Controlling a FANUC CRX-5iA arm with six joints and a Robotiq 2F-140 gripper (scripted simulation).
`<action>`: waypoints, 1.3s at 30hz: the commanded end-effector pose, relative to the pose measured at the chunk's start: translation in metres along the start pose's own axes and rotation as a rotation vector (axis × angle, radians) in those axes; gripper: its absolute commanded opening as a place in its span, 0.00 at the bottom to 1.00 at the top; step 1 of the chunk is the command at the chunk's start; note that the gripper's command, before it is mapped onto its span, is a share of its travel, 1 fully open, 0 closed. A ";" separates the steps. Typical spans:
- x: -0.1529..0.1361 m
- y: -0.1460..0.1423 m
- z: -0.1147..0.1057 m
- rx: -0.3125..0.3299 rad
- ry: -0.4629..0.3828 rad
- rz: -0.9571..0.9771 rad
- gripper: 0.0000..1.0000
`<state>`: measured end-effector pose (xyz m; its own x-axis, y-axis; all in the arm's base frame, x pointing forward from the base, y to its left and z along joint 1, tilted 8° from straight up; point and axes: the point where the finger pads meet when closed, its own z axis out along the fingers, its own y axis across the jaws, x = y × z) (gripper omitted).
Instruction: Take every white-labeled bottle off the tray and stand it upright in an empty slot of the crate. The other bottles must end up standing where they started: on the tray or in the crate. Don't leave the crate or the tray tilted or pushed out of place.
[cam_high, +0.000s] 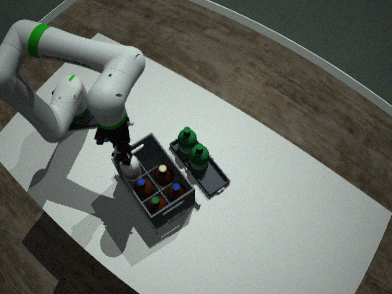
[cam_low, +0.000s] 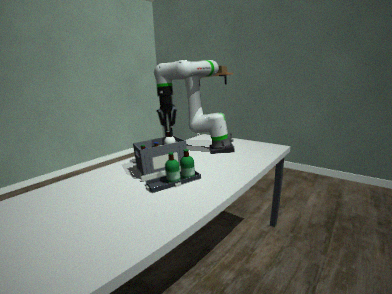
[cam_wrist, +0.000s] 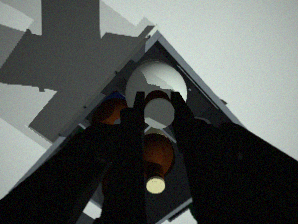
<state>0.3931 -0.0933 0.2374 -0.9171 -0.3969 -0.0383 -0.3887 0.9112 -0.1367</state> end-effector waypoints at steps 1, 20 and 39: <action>0.000 0.000 0.002 0.001 -0.001 0.000 0.10; 0.000 0.000 0.018 0.001 -0.001 0.000 0.10; 0.000 0.000 0.028 0.001 -0.001 0.000 0.10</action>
<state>0.3956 -0.0965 0.2093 -0.9171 -0.3969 -0.0382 -0.3886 0.9112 -0.1367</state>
